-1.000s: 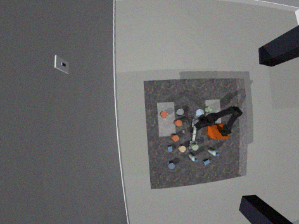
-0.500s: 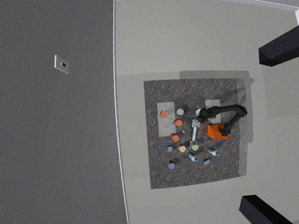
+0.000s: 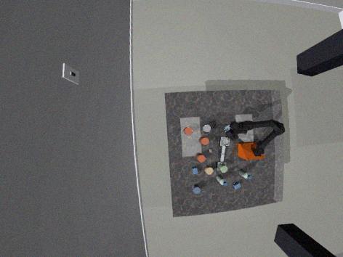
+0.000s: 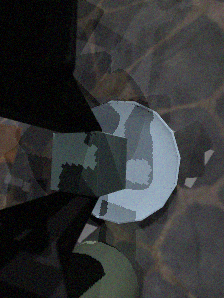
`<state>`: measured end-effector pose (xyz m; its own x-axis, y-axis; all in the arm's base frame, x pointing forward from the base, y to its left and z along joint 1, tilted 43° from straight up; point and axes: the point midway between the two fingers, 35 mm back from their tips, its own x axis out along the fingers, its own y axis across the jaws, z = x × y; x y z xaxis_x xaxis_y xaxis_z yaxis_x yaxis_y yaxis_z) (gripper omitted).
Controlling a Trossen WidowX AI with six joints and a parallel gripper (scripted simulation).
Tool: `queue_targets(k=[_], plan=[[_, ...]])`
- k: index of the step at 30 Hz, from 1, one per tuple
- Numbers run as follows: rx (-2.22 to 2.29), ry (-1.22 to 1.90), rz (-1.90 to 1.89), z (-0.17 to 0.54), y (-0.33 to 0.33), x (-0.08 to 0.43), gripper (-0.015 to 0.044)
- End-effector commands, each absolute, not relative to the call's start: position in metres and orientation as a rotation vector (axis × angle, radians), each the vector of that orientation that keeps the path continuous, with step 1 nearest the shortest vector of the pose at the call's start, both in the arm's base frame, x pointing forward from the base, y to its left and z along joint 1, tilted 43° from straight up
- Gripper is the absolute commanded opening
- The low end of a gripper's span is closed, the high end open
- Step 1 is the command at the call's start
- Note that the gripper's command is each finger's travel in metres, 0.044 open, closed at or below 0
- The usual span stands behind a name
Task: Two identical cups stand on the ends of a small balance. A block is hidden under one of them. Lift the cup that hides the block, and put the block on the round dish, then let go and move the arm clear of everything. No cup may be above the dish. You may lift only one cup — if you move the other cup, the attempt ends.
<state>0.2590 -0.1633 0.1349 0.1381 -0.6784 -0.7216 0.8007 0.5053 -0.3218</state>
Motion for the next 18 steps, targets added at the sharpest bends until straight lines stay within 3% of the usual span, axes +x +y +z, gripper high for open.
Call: queue_targets(k=[1,18], plan=[[0.150,0.963,-1.076,0.119,-0.176,0.259,0.0000],[0.150,0.962,-1.077,0.108,-0.186,0.261,0.0000]])
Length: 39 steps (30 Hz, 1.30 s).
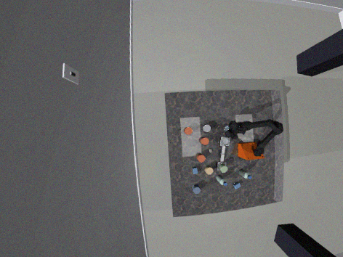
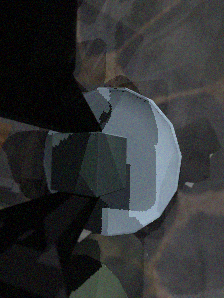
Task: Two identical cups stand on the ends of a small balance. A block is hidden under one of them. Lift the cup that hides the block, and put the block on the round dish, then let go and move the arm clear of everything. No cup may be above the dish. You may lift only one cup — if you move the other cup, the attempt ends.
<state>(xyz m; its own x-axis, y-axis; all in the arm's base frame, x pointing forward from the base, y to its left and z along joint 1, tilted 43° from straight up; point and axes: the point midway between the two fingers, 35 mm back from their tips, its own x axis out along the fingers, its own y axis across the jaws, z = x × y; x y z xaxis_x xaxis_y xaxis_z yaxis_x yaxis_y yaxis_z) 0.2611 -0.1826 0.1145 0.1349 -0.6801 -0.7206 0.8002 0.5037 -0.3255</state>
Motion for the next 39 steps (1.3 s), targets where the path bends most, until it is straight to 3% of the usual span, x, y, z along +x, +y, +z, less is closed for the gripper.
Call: queue_targets(k=[1,5,22,39], plan=[[0.150,0.962,-1.077,0.106,-0.187,0.261,0.0000],[0.149,0.962,-1.077,0.104,-0.190,0.261,0.0000],[0.166,0.934,-1.085,0.111,-0.187,0.264,0.0440],[0.154,0.961,-1.074,0.157,-0.140,0.253,0.0440]])
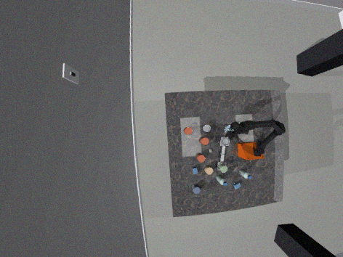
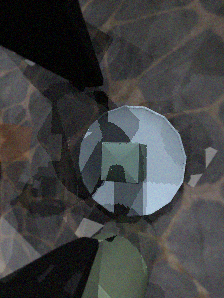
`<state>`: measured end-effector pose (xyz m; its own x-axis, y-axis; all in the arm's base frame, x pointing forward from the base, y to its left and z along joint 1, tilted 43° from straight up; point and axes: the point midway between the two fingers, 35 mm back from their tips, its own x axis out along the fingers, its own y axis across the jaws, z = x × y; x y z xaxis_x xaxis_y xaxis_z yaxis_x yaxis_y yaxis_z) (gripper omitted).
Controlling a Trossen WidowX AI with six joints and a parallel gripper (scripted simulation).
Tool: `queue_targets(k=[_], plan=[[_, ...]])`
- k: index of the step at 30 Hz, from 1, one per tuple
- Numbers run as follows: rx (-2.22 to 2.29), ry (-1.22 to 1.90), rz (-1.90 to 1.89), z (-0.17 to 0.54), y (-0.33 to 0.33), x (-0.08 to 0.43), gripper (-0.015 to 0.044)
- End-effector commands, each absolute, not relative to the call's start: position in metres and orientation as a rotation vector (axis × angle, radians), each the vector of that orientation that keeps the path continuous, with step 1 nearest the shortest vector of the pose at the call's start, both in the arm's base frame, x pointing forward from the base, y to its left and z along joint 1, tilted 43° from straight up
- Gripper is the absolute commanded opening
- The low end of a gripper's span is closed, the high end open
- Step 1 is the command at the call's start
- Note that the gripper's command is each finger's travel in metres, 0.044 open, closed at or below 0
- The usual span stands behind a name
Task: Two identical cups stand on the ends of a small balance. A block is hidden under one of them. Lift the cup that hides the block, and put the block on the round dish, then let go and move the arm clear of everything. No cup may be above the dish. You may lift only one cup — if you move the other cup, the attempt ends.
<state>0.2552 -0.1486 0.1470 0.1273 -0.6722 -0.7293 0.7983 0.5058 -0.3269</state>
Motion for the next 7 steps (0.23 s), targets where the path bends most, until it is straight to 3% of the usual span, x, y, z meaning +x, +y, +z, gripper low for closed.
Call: queue_targets(k=[1,7], plan=[[0.155,0.959,-1.073,0.1676,-0.1305,0.2508,0.0440],[0.156,0.955,-1.072,0.1768,-0.1225,0.2483,0.0440]])
